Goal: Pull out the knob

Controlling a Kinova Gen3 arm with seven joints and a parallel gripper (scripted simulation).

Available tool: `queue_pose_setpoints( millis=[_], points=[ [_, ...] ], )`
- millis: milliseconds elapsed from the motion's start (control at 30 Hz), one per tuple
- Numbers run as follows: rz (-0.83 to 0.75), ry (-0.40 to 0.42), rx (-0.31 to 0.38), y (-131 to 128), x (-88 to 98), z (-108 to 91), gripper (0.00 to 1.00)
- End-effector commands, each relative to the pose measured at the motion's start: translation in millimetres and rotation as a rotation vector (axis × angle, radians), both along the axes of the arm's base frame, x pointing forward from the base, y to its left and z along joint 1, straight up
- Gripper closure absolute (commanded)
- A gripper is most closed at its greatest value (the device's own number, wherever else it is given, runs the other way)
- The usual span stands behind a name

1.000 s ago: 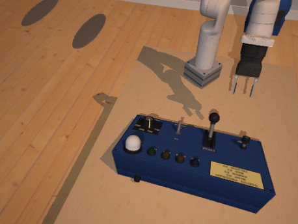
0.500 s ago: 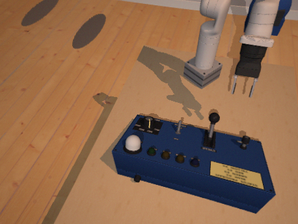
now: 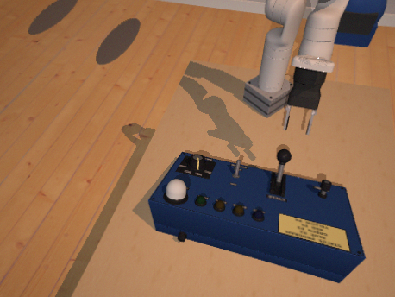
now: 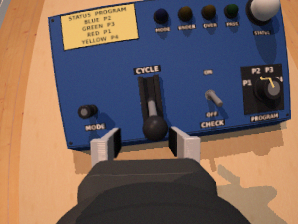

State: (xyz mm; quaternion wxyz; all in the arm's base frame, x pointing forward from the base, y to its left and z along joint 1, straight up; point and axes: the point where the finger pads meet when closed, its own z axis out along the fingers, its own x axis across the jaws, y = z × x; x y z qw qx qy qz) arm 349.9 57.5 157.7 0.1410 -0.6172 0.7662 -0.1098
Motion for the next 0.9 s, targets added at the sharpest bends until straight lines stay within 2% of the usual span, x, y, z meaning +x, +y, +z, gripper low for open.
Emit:
queue_pose_setpoints(
  millis=[0, 200, 467, 533, 700, 867],
  points=[
    [-0.032, 0.007, 0.003, -19.6, 1.8, -3.2, 0.00],
    [-0.030, 0.017, 0.009, -70.0, 2.1, -13.1, 0.00],
    [-0.031, -0.001, 0.019, -131.9, -7.4, -20.9, 0.00],
    [-0.031, -0.001, 0.019, -131.9, -7.4, -20.9, 0.00],
    [-0.034, -0.020, 0.020, -159.2, -15.0, -22.5, 0.00],
    [-0.036, -0.034, 0.018, -175.1, -20.4, -22.9, 0.00]
  ],
)
